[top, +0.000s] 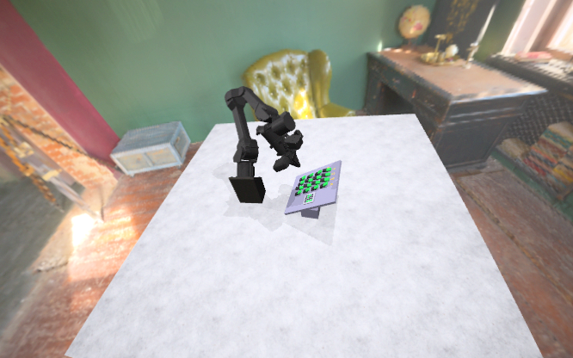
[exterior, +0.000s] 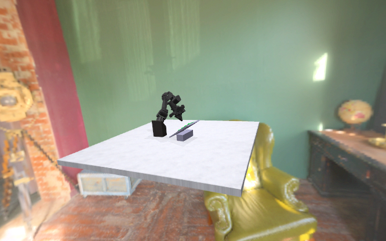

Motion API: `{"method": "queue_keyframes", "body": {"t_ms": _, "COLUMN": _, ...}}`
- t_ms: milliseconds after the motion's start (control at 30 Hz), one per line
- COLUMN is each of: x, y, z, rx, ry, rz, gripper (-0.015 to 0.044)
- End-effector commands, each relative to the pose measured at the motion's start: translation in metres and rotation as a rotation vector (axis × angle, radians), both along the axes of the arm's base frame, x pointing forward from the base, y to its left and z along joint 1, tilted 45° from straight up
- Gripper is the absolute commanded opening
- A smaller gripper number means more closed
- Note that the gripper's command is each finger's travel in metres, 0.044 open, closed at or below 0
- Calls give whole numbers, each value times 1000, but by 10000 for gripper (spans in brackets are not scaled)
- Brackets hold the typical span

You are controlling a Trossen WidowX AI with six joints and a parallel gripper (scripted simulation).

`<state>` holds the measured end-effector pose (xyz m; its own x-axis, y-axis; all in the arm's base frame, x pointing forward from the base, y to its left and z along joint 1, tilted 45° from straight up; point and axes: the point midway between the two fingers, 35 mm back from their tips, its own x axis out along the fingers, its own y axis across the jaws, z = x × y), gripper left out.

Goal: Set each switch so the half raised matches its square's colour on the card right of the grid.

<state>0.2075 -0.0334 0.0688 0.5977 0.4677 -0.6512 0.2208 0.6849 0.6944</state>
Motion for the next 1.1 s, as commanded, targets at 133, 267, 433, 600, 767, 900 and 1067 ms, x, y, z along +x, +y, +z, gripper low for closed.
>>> {"method": "queue_keyframes", "body": {"t_ms": 133, "x": -8, "y": -19, "z": -15, "rx": 3, "ry": -4, "rz": 3, "gripper": 0}}
{"method": "queue_keyframes", "body": {"t_ms": 267, "x": 0, "y": -14, "z": -25, "rx": -3, "ry": -7, "rz": -3, "gripper": 0}}
{"method": "queue_keyframes", "body": {"t_ms": 433, "x": 12, "y": -2, "z": -38, "rx": -2, "ry": -24, "rz": -15, "gripper": 0}}
{"method": "queue_keyframes", "body": {"t_ms": 600, "x": 13, "y": -1, "z": -38, "rx": -2, "ry": -24, "rz": -15, "gripper": 0}}
{"method": "queue_keyframes", "body": {"t_ms": 767, "x": 18, "y": 4, "z": -44, "rx": -1, "ry": -25, "rz": -15, "gripper": 0}}
{"method": "queue_keyframes", "body": {"t_ms": 900, "x": 20, "y": 5, "z": -46, "rx": -1, "ry": -25, "rz": -15, "gripper": 0}}
{"method": "queue_keyframes", "body": {"t_ms": 1067, "x": 25, "y": 8, "z": -51, "rx": -1, "ry": -25, "rz": -15, "gripper": 0}}
